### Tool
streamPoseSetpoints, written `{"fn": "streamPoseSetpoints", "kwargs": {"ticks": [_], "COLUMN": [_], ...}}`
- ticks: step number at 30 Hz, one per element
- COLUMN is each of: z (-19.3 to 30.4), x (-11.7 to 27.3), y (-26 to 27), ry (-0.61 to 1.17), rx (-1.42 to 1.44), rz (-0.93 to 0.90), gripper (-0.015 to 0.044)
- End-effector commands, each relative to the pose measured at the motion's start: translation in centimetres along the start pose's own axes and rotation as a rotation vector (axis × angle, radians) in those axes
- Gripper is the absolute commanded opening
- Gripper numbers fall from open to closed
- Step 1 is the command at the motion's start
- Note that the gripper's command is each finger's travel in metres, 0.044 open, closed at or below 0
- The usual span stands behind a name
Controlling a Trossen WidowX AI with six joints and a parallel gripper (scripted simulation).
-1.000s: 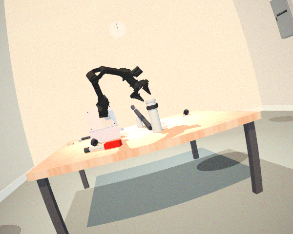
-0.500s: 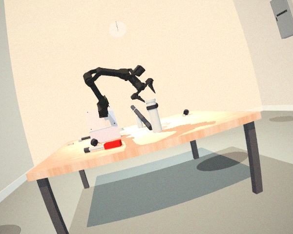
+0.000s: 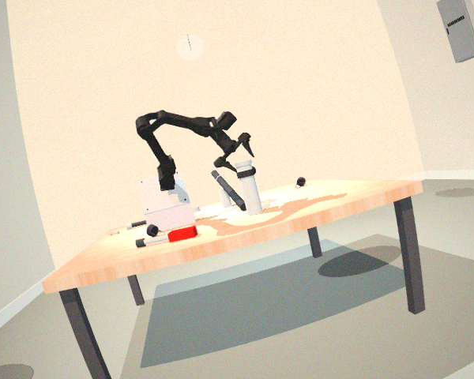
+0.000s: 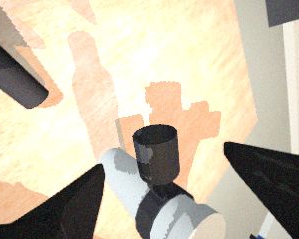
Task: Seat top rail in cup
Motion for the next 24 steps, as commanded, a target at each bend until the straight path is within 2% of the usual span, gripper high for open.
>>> {"fn": "streamPoseSetpoints", "kwargs": {"ticks": [1, 24], "z": [-0.1, -0.2], "x": [-0.5, -4.2], "y": [0.0, -0.1], "ry": [-0.005, -0.005], "rx": [0.004, 0.003], "rz": [0.000, 0.000], "gripper": [0.0440, 0.0440]}}
Point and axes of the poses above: the point midway between the two fingers, 35 mm back from their tips, its own x axis back along the fingers, its own y axis across the jaws, z = x × y, the point moved 10 cm from there along x, back along the fingers, and after that the axes turned 8 degrees about x, right-handed, at the moved point
